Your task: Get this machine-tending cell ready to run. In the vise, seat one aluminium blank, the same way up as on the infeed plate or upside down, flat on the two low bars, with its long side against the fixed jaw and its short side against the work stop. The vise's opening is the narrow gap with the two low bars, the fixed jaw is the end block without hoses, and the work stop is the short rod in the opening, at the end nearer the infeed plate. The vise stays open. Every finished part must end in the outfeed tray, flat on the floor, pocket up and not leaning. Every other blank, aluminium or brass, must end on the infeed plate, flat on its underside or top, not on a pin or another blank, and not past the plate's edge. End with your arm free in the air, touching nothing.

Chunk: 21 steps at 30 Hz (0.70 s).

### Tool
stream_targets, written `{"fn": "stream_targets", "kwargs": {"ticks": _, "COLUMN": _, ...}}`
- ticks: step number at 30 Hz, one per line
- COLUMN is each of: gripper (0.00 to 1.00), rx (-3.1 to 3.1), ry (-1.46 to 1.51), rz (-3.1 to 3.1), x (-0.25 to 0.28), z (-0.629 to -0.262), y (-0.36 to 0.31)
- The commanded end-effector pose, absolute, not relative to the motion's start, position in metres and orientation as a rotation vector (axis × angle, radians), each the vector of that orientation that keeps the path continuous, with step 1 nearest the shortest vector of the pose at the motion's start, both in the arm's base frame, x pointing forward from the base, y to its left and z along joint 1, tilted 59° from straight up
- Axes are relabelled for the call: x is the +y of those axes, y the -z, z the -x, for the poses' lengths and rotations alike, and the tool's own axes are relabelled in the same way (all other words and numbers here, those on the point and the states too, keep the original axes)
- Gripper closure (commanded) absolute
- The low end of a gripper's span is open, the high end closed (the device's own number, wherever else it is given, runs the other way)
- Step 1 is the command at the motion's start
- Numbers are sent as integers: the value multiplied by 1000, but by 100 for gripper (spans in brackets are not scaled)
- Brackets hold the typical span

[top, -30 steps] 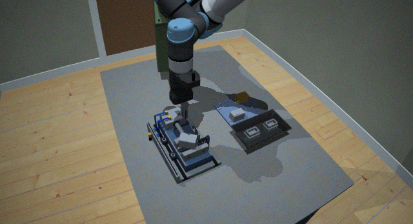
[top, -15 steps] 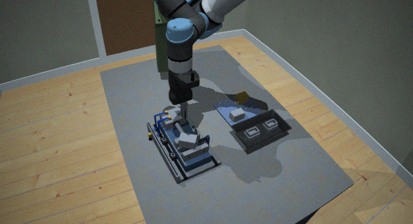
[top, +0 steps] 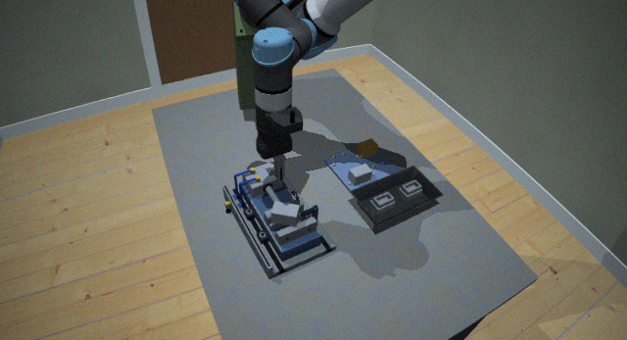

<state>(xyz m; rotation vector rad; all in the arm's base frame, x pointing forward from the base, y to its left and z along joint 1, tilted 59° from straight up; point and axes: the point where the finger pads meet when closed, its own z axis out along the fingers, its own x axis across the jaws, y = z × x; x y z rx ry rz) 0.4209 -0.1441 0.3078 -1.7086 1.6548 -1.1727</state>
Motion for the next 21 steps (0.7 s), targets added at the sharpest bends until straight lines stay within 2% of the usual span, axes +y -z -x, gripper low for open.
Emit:
{"fn": "stream_targets", "kwargs": {"ticks": 1, "gripper": 100, "rx": 1654, "ry": 1174, "rz": 1709, "x": -144, "z": -421, "y": -308}}
{"fn": "stream_targets", "kwargs": {"ticks": 21, "gripper": 100, "rx": 1551, "ry": 1239, "rz": 1857, "x": -144, "z": -426, "y": -318}}
